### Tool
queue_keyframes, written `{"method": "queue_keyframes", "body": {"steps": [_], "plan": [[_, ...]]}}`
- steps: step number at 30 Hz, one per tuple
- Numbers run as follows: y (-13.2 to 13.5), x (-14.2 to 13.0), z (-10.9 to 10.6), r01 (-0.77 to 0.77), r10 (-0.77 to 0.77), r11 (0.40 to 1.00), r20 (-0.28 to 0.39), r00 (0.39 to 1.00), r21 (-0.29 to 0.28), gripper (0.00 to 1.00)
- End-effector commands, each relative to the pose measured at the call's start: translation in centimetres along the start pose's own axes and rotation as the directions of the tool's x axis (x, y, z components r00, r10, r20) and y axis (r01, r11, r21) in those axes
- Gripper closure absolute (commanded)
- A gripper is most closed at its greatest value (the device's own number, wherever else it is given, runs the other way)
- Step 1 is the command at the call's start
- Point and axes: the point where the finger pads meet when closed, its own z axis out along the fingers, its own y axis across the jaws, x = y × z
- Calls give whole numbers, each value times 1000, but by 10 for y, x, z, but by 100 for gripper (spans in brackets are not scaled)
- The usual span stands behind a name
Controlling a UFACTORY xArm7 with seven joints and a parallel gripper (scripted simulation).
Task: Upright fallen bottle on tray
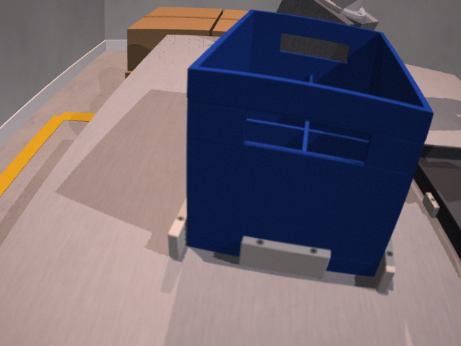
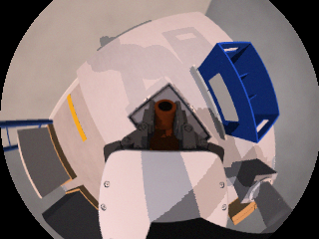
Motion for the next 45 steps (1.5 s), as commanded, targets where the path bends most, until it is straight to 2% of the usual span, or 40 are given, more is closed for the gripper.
{"method": "queue_keyframes", "body": {"steps": [1,10,35,45], "plan": [[0,1,0,-2,3,1000,-25,1000,1,100],[2,0,1,-1,0,1000,-61,998,-2,100],[2,0,2,0,0,1000,-68,998,-2,100],[1,0,0,-1,1,1000,-102,995,-2,100]]}}
